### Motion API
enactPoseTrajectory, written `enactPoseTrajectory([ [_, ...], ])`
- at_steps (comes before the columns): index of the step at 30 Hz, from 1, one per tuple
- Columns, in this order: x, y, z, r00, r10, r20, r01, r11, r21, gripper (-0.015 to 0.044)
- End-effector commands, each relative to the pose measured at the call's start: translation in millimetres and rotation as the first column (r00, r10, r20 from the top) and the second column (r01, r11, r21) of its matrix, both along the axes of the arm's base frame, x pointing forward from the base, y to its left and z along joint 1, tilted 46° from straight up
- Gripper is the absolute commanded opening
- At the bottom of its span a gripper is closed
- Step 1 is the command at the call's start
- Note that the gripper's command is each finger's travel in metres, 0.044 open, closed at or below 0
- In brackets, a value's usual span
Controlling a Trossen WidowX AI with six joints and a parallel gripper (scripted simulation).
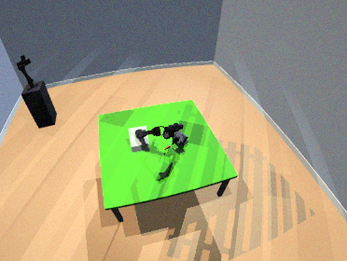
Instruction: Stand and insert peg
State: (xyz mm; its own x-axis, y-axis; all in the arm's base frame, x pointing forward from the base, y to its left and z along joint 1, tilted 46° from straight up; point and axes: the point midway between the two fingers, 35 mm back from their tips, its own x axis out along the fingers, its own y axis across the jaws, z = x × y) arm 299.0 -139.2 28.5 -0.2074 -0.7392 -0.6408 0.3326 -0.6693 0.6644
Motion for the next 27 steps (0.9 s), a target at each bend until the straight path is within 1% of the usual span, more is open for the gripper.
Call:
enactPoseTrajectory([
  [1, -2, -5, -8, 1.000, -0.001, -0.016, 0.001, 1.000, -0.003, 0.0440],
  [27, -4, -36, -37, 1.000, 0.000, -0.016, 0.000, 1.000, -0.004, 0.0440],
])
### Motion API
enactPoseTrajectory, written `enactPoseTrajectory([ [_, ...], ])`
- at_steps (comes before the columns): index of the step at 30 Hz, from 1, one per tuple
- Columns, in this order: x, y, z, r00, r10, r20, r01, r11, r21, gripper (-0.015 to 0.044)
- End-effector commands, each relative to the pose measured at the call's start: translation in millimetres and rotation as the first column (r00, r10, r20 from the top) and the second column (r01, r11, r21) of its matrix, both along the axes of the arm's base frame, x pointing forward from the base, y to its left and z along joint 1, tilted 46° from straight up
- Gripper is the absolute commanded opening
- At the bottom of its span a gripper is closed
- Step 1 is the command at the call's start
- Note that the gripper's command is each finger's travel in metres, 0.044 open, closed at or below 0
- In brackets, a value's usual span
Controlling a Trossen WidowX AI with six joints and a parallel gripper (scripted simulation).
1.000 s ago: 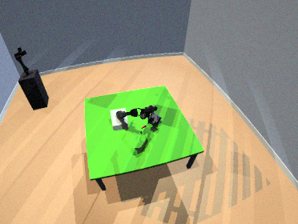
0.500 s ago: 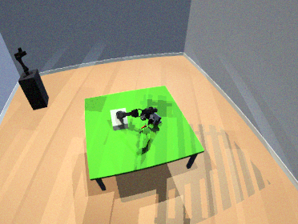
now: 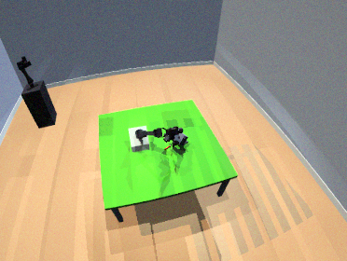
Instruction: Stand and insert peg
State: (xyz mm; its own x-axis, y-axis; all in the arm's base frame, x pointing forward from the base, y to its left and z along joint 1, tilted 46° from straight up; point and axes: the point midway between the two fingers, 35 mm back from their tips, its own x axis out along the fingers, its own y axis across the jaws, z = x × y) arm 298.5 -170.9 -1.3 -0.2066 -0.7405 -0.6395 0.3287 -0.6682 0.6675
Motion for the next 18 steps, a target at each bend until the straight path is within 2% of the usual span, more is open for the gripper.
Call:
enactPoseTrajectory([
  [1, -4, -6, -8, 1.000, 0.002, -0.020, -0.002, 1.000, -0.002, 0.0440],
  [14, -7, -19, -20, 1.000, 0.001, -0.021, -0.001, 1.000, -0.005, 0.0440],
  [18, -7, -19, -20, 1.000, 0.001, -0.021, -0.001, 1.000, -0.005, 0.0335],
])
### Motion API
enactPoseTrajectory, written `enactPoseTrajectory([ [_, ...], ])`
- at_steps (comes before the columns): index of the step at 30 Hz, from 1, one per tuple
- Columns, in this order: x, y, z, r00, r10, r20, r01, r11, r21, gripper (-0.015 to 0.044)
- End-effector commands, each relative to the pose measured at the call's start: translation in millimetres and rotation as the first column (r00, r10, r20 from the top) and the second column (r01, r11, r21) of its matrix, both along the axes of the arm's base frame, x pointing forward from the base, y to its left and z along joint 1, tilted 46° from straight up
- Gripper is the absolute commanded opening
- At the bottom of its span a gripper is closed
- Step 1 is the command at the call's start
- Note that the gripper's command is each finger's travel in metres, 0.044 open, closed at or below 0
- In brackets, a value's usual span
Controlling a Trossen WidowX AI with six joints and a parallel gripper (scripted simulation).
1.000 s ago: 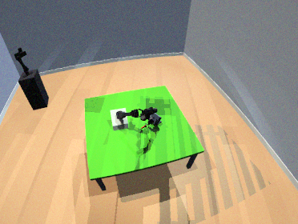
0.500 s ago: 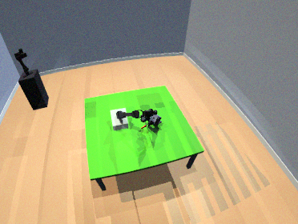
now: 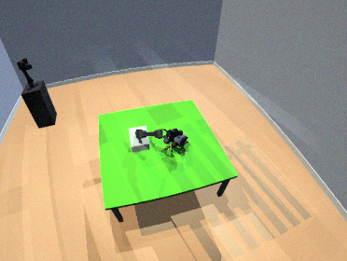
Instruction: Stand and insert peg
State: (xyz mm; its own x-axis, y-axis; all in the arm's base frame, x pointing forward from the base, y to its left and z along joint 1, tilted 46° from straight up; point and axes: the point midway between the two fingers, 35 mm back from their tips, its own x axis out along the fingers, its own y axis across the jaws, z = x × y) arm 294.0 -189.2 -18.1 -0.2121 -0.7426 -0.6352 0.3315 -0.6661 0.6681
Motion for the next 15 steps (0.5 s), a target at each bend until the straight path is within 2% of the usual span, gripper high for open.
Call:
enactPoseTrajectory([
  [1, -2.2, -1.1, -3.5, 1.000, 0.003, -0.015, -0.003, 1.000, -0.001, 0.0309],
  [9, -2.2, -1.1, -3.5, 1.000, 0.003, -0.015, -0.003, 1.000, -0.001, 0.0110],
  [15, -2.2, -1.1, -3.5, 1.000, 0.003, -0.015, -0.003, 1.000, -0.001, 0.0110],
])
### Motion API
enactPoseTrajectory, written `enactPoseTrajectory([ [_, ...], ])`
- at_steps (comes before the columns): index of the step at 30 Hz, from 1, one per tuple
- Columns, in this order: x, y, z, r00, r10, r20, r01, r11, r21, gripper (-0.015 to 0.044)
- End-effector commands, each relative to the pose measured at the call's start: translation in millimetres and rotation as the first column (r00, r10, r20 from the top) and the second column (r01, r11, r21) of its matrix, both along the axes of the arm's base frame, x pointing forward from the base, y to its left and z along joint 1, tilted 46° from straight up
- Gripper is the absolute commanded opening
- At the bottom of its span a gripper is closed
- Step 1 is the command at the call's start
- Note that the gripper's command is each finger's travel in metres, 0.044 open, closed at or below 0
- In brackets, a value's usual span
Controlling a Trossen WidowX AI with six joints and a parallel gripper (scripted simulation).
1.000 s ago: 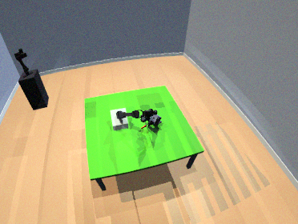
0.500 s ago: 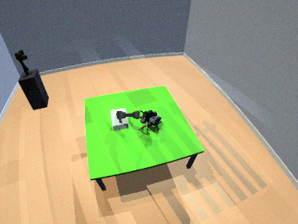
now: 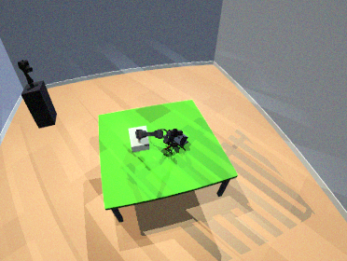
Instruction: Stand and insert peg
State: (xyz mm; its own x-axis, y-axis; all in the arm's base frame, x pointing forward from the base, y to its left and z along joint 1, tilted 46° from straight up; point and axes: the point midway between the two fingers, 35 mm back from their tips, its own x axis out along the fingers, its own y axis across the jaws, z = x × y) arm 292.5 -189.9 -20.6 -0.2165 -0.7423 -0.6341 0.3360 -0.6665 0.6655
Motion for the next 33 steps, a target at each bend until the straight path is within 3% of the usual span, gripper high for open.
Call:
enactPoseTrajectory([
  [1, -0.7, -0.4, -1.0, 1.000, 0.003, -0.008, -0.003, 1.000, -0.002, 0.0110],
  [5, -0.7, -0.4, -1.0, 1.000, 0.003, -0.008, -0.003, 1.000, -0.002, 0.0110],
  [14, -0.7, -0.4, -1.0, 1.000, 0.003, -0.008, -0.003, 1.000, -0.002, 0.0050],
  [33, -4.1, 4.8, 6.4, 0.994, 0.079, 0.080, -0.082, 0.996, 0.038, 0.0049],
])
